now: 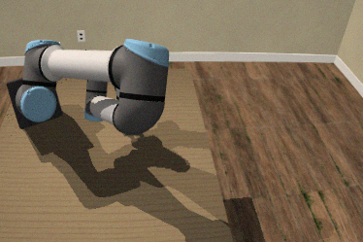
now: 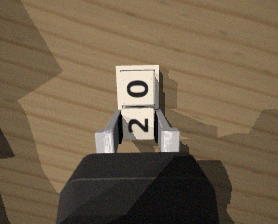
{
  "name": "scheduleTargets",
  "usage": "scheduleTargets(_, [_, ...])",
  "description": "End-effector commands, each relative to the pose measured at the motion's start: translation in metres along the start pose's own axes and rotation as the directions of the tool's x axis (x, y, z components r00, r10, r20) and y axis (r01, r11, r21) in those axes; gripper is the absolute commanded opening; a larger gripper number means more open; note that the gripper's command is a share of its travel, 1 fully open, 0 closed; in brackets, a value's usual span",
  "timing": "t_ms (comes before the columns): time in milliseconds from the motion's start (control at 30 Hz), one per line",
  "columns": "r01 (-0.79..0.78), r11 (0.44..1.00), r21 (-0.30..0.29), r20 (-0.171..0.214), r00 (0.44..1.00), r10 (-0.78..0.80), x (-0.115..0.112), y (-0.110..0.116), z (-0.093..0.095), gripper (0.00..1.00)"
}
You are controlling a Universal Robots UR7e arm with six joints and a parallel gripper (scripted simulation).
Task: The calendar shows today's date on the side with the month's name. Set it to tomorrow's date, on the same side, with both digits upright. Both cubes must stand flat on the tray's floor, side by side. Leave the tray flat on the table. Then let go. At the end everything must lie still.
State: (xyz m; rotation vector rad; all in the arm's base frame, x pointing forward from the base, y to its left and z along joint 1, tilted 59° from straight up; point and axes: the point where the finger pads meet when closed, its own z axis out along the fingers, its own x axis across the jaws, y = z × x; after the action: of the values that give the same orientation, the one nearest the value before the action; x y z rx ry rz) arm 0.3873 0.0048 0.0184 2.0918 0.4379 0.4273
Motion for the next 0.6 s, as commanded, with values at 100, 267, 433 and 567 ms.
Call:
scheduleTargets(100, [0.000,1.000,0.000,-0.001,1.000,0.000,0.0002,0.0000,-0.0003,0.63])
scheduleTargets(267, [0.000,1.000,0.000,-0.001,1.000,0.000,0.0002,0.0000,-0.0003,0.75])
scheduleTargets(433, [0.000,1.000,0.000,-0.001,1.000,0.000,0.0002,0.0000,-0.0003,0.87])
scheduleTargets(567, [0.000,1.000,0.000,-0.001,1.000,0.000,0.0002,0.0000,-0.0003,0.87])
